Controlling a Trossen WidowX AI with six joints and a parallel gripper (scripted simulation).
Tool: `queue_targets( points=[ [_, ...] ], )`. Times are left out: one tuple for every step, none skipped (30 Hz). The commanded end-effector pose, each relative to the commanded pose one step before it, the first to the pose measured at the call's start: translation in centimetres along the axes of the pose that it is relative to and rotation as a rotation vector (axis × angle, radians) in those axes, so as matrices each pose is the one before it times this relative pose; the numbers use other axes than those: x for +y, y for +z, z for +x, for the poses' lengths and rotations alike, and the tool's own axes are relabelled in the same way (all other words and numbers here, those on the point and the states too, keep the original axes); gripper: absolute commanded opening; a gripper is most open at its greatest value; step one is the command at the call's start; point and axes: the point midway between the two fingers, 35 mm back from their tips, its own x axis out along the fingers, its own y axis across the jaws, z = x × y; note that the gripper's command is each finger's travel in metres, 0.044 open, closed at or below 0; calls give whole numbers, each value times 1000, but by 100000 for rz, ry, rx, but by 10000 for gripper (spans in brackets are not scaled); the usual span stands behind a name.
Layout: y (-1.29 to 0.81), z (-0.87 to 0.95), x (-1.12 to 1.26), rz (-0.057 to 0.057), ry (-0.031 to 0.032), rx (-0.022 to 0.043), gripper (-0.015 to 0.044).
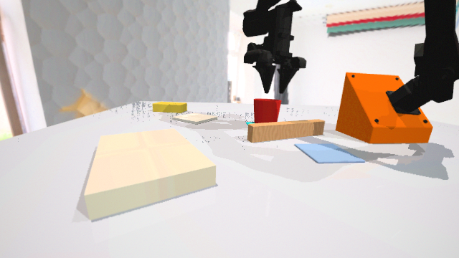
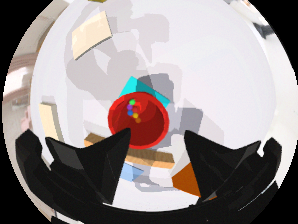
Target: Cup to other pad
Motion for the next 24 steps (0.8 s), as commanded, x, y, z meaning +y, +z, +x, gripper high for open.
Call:
queue_targets(
  points=[
    [36, -30, 3, -18, -15, -124, 364],
    [13, -124, 7, -6, -13, -19, 390],
    [17, -178, 9, -9, -19, -26, 416],
    [22, -235, 13, -12, -25, -33, 440],
    [24, -295, 15, -16, -31, -40, 440],
    [22, -350, 17, -19, -36, -44, 440],
    [17, -378, 18, -20, -38, -43, 440],
    [12, -384, 18, -21, -38, -40, 440],
    [9, -385, 18, -21, -37, -37, 440],
    [7, -355, 16, -20, -34, -32, 440],
    [7, -354, 17, -20, -33, -29, 440],
    [6, -354, 17, -21, -32, -26, 440],
    [6, -354, 17, -21, -31, -24, 440],
    [5, -354, 17, -22, -31, -22, 440],
    [3, -315, 15, -19, -27, -17, 440],
    [2, -310, 16, -19, -26, -15, 440],
    [0, -310, 17, -20, -25, -14, 440],
    [-3, -311, 19, -20, -25, -12, 440],
    [-7, -312, 24, -21, -24, -10, 440],
    [-14, -310, 32, -21, -23, -8, 440],
    [-17, -245, 39, -17, -17, -4, 440],
    [-14, -149, 46, -11, -9, -2, 440],
    [0, -37, 36, -4, -1, 0, 440],
    [12, 463, 28, 437, 619, 27, 440]
  ],
)
